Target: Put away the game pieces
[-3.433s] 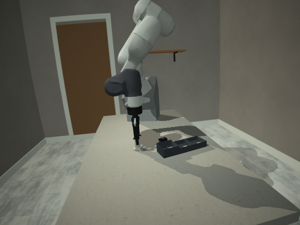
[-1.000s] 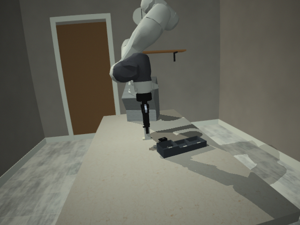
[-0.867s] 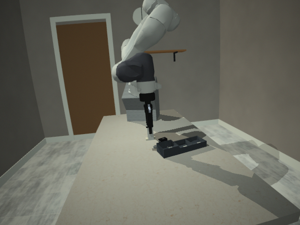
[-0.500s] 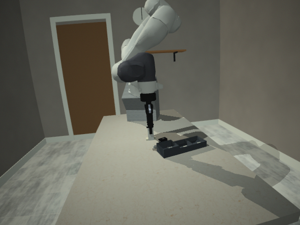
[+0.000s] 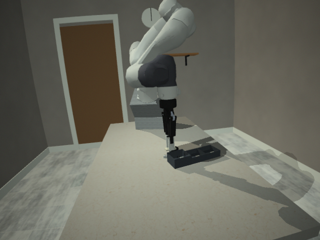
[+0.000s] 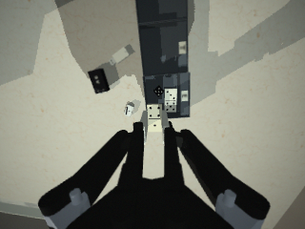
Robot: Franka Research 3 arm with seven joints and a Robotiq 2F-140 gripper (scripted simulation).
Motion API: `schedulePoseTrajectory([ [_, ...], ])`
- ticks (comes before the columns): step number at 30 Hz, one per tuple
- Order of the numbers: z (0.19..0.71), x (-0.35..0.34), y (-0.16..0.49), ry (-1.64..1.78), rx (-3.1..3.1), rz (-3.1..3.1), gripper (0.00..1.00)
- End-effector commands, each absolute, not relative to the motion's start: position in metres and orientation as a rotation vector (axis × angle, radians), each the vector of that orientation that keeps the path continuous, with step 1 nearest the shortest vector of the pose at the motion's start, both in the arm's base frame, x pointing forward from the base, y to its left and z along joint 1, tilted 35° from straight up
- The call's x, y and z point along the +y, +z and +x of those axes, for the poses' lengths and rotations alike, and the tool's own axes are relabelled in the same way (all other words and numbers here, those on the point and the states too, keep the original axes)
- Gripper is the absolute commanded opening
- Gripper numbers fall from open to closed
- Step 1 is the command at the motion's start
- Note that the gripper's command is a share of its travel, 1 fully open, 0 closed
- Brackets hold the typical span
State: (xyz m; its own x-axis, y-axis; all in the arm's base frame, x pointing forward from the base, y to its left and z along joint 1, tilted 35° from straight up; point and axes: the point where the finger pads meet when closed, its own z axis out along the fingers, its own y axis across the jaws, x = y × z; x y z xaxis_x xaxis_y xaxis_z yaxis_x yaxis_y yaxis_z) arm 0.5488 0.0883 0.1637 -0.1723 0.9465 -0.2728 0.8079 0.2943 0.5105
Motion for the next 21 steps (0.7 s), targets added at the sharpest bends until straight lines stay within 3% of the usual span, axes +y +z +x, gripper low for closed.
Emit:
schedulePoseTrajectory([
  [1,0.552,0.108,0.163,0.308,2.074,1.515,0.13],
  [21,0.556,0.123,0.163,0.308,2.074,1.515,0.13],
])
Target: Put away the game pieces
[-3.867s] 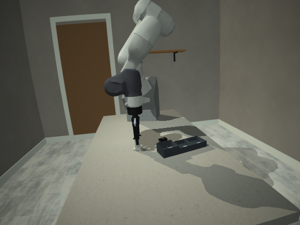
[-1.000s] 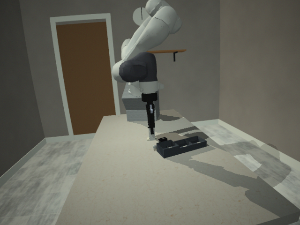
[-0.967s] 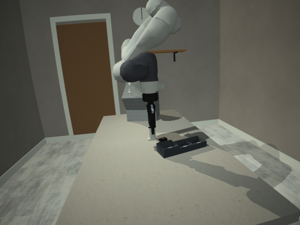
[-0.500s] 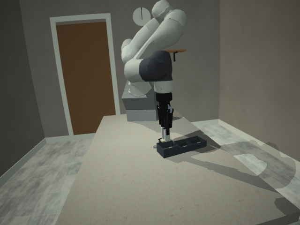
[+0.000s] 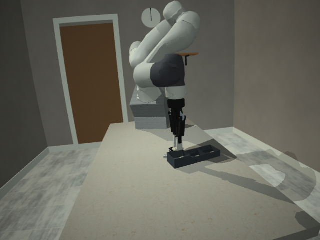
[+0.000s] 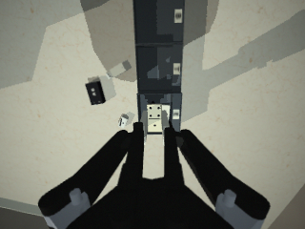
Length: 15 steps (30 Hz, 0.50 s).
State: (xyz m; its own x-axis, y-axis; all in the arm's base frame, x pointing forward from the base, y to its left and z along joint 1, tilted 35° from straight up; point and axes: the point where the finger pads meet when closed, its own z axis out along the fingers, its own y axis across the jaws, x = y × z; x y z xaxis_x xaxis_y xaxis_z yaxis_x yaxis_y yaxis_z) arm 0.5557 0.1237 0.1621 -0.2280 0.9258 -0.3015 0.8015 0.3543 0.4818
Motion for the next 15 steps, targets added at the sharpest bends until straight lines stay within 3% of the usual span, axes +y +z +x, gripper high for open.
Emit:
schedulePoseTrajectory([
  [1,0.556,0.1223,0.1634,0.308,2.074,1.515,0.13],
  [15,0.5571,0.121,0.1644,0.308,2.074,1.515,0.13],
])
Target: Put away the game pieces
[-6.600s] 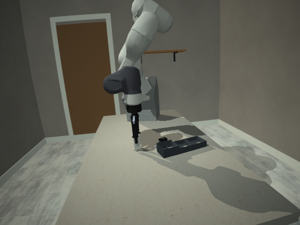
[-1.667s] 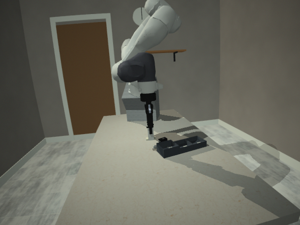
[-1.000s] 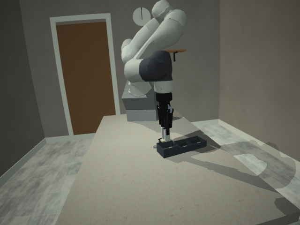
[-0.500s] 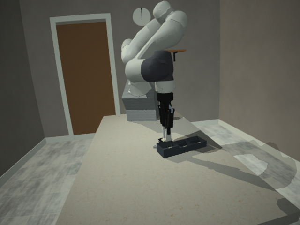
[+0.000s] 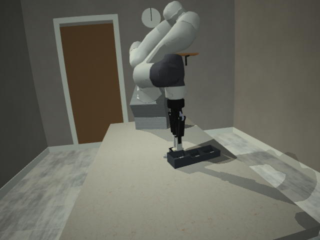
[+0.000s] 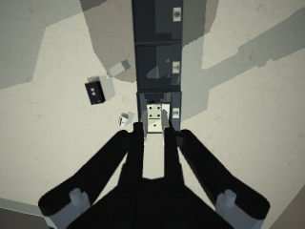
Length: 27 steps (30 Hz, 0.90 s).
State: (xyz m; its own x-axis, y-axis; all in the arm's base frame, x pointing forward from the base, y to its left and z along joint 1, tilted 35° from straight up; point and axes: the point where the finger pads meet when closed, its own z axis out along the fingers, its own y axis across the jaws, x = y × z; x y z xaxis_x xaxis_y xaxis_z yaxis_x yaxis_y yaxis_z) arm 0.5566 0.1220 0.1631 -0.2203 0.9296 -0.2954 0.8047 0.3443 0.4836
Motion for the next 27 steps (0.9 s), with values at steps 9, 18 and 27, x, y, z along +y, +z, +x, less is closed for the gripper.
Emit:
schedulePoseTrajectory([
  [9,0.562,0.12,0.158,0.308,2.074,1.515,0.13],
  [18,0.572,0.117,0.143,0.308,2.074,1.515,0.13],
  [27,0.577,0.117,0.136,0.308,2.074,1.515,0.13],
])
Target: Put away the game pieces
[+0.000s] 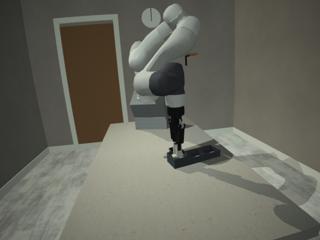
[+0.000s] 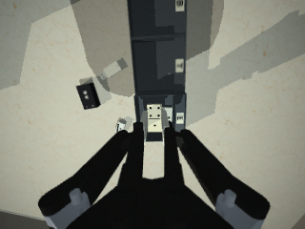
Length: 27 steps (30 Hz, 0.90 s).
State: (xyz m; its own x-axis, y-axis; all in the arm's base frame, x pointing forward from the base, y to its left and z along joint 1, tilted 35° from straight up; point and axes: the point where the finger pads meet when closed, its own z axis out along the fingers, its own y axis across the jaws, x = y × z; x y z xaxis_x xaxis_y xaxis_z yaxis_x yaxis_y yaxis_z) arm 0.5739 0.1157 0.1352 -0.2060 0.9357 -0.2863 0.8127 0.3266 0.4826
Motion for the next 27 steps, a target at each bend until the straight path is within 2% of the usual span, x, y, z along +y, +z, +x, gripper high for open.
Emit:
schedulePoseTrajectory([
  [1,0.5777,0.1166,0.1359,0.308,2.074,1.515,0.13],
  [11,0.5778,0.1174,0.1358,0.308,2.074,1.515,0.13],
  [12,0.5778,0.1174,0.1358,0.308,2.074,1.515,0.19],
  [27,0.5778,0.1174,0.1358,0.308,2.074,1.515,0.19],
])
